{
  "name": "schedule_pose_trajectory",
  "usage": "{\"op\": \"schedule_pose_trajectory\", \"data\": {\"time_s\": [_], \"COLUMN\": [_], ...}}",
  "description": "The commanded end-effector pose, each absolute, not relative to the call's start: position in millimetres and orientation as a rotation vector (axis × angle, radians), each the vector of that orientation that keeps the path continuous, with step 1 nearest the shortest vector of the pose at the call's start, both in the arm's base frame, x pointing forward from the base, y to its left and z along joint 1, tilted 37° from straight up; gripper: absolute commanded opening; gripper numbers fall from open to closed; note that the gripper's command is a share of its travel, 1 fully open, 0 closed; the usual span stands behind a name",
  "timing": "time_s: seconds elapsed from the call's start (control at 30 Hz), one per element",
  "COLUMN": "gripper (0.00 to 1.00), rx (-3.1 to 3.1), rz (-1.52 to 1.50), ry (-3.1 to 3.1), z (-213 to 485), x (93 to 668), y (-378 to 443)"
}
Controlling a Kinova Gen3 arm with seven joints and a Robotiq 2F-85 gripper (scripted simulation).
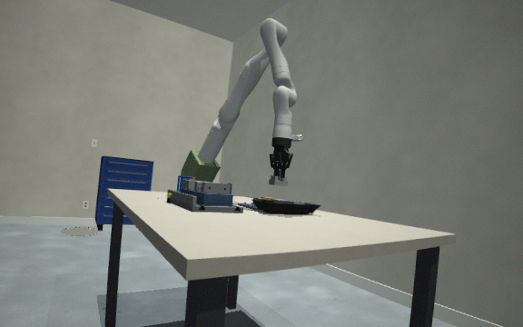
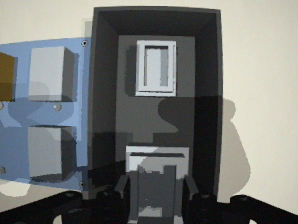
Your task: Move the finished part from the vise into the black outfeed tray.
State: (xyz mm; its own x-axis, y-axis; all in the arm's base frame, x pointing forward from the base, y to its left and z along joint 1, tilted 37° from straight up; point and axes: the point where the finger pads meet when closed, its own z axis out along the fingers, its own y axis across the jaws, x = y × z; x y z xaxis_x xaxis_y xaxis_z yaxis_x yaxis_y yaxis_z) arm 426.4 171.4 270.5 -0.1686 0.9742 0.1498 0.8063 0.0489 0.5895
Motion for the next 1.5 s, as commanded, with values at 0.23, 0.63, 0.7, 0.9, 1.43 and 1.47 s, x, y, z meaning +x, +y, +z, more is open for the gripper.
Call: {"op": "schedule_pose_trajectory", "data": {"time_s": [0.23, 0.63, 0.7, 0.9, 1.43, 1.47], "gripper": [0.0, 0.0, 0.0, 0.0, 0.0, 0.0], "rx": [1.805, 1.806, 1.805, 1.803, 1.804, 1.804], "rz": [0.816, 0.815, 0.816, 0.821, 0.819, 0.818], "ry": [2.039, 2.04, 2.039, 2.037, 2.038, 2.038], "z": [261, 248, 246, 239, 222, 220], "x": [433, 442, 445, 453, 465, 465], "y": [171, 175, 175, 179, 183, 183]}}
